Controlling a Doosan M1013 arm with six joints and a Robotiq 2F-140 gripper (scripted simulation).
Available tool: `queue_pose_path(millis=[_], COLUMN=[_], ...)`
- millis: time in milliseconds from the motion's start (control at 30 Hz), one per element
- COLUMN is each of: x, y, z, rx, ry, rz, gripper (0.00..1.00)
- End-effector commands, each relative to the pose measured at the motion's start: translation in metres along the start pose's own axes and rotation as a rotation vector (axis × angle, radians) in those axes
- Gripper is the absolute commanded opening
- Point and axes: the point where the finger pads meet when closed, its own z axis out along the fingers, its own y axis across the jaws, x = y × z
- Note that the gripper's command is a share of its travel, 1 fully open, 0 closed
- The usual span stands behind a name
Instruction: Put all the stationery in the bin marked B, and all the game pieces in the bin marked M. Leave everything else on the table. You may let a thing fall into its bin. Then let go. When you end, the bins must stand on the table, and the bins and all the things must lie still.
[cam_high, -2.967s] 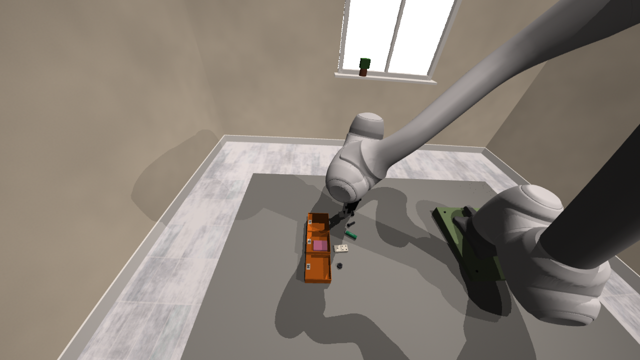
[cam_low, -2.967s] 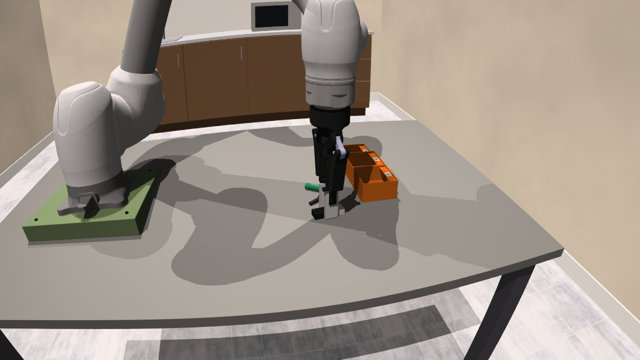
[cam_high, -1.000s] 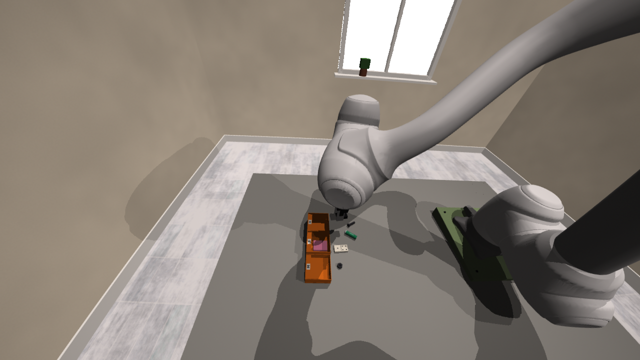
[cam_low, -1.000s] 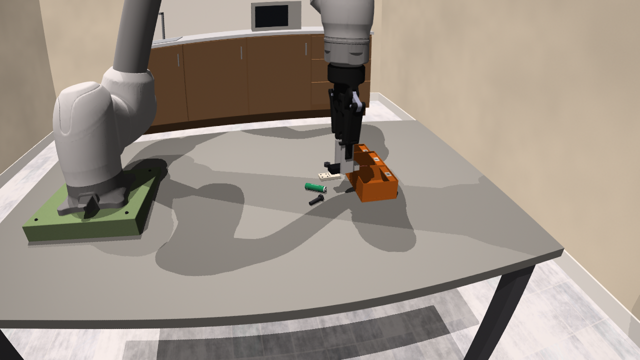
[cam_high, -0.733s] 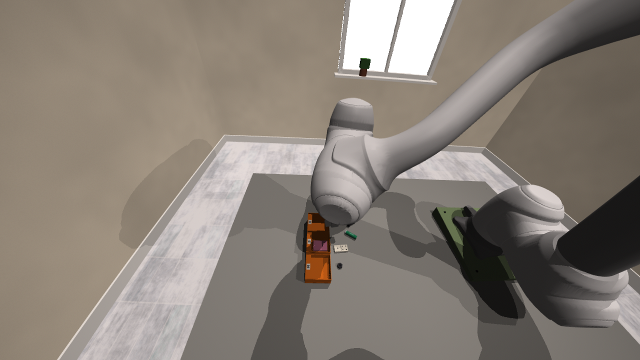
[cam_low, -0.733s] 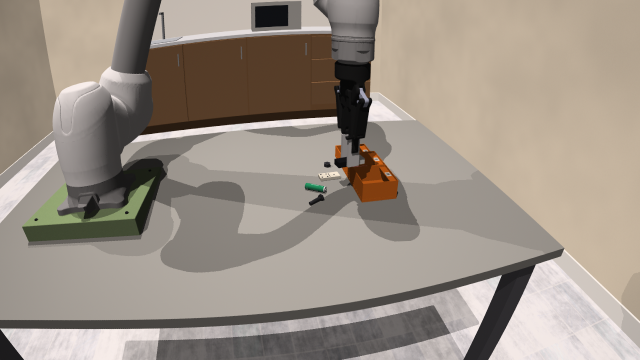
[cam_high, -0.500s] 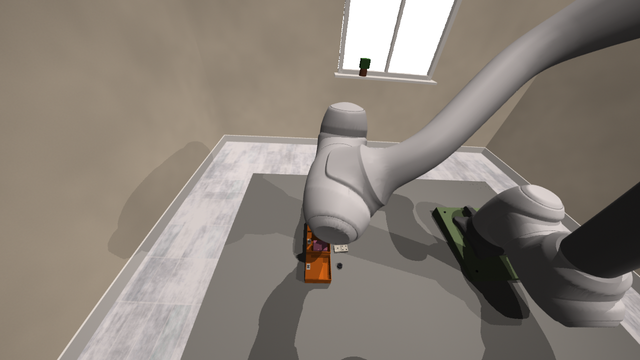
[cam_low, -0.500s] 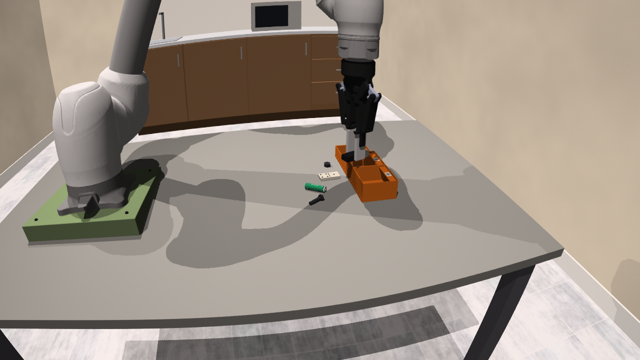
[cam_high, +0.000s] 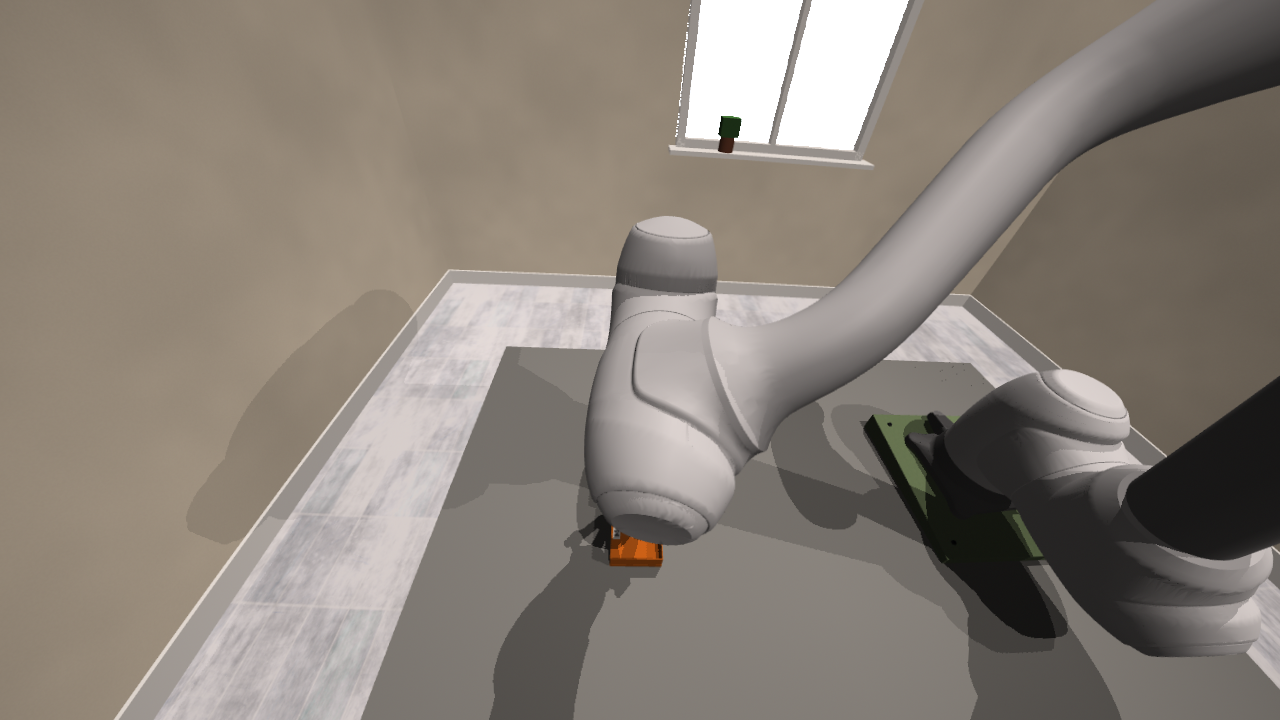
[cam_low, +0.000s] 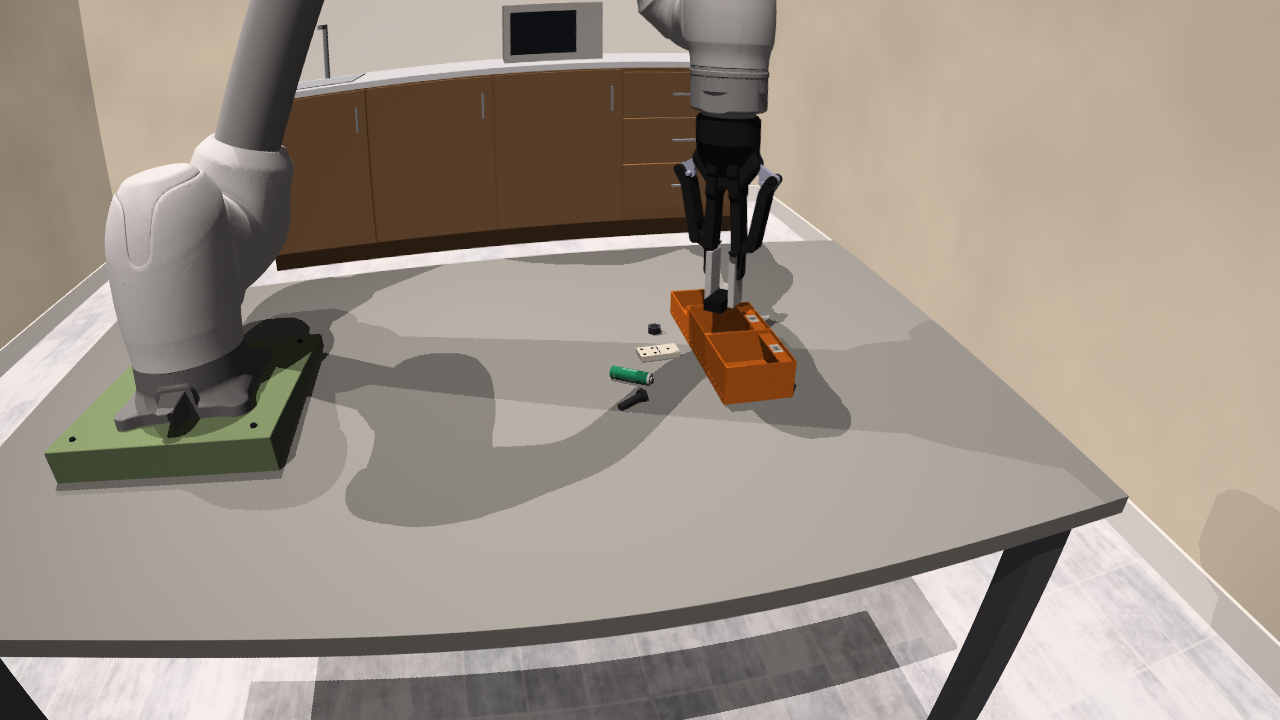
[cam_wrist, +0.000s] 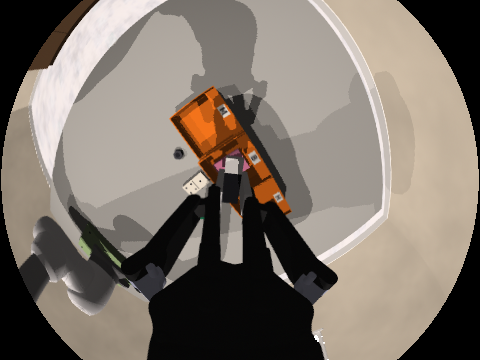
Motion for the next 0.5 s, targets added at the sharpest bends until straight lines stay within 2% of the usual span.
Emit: queue_pose_path(millis=[0, 133, 200, 233, 467], x=[0.0003, 0.0003, 0.0003, 0.0004, 0.0007], y=[0.0, 0.0, 0.0, 0.0, -0.0003], z=[-0.0001, -0.0001, -0.0001, -0.0001, -0.0001], rx=[0.003, 0.001, 0.001, 0.0, 0.002], ry=[0.005, 0.002, 0.002, 0.002, 0.005], rz=[-0.157, -0.278, -0.278, -0.365, -0.563], gripper=[0.11, 0.11, 0.11, 0.11, 0.11])
